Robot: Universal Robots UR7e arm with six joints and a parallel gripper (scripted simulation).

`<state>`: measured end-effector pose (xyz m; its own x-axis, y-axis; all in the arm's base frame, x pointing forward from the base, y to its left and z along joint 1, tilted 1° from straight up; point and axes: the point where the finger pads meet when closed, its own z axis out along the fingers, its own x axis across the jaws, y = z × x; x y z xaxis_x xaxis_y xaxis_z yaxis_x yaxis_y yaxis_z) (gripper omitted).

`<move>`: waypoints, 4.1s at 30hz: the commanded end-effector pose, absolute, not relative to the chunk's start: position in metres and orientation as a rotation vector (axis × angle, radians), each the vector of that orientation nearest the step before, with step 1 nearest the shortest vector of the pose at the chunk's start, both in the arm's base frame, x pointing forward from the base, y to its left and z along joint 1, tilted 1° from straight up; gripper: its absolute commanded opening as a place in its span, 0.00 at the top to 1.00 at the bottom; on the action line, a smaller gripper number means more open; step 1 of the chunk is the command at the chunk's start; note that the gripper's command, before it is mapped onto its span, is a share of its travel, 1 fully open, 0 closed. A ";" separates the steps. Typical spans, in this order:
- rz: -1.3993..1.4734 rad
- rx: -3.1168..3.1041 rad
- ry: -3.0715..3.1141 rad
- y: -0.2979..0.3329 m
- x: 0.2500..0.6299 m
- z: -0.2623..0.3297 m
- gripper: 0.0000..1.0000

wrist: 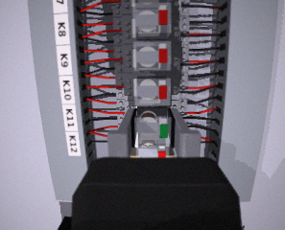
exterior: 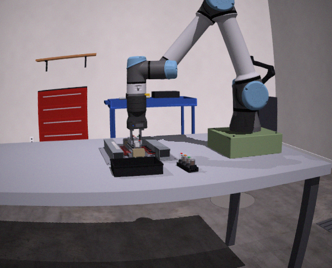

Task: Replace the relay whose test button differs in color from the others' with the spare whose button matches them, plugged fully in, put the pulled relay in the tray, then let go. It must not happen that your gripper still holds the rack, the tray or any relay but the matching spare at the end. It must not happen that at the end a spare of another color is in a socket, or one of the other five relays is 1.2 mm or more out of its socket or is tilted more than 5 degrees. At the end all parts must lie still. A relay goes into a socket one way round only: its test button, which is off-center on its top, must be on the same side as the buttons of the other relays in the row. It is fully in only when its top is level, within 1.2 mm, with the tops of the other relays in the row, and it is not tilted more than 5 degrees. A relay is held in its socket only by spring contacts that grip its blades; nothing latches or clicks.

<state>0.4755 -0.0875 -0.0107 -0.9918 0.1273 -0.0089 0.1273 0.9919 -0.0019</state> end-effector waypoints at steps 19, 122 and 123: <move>-0.005 0.200 3.125 -0.088 0.476 0.001 1.00; -0.005 0.200 3.125 -0.087 0.475 0.067 1.00; -0.005 0.200 3.125 -0.087 0.475 0.067 1.00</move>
